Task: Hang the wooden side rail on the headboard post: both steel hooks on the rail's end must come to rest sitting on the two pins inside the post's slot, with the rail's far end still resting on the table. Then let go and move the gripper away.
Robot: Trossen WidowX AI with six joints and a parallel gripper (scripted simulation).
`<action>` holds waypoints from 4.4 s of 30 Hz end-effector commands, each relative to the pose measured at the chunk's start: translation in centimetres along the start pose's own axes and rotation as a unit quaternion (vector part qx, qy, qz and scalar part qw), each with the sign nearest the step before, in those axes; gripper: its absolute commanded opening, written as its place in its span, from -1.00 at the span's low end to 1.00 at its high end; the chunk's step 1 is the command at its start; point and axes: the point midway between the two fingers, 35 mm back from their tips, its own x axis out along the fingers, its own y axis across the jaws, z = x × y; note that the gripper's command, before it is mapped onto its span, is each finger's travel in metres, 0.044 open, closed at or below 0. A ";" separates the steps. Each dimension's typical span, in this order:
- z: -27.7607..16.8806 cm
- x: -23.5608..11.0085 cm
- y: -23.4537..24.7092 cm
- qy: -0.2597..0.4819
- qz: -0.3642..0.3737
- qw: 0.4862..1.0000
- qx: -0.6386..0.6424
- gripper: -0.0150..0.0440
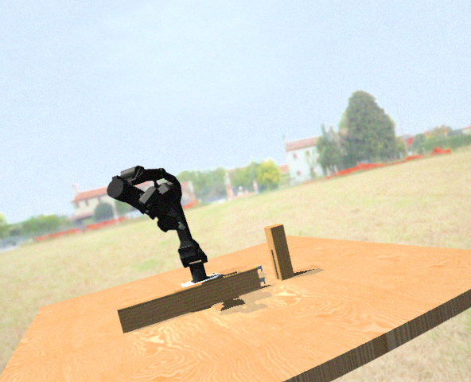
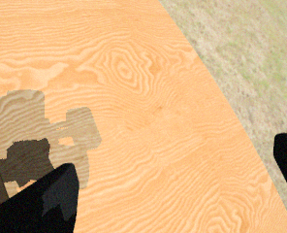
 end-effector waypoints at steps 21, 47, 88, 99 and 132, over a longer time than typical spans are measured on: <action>7.7 7.8 8.6 0.135 0.026 0.793 0.593 1.00; 12.3 10.9 16.7 0.178 -0.071 0.447 0.874 1.00; 15.3 11.7 27.3 0.029 -0.181 -0.260 0.948 1.00; 15.4 11.7 27.6 0.021 -0.180 -0.292 0.939 1.00; 14.9 11.9 26.9 0.044 -0.173 -0.213 0.960 1.00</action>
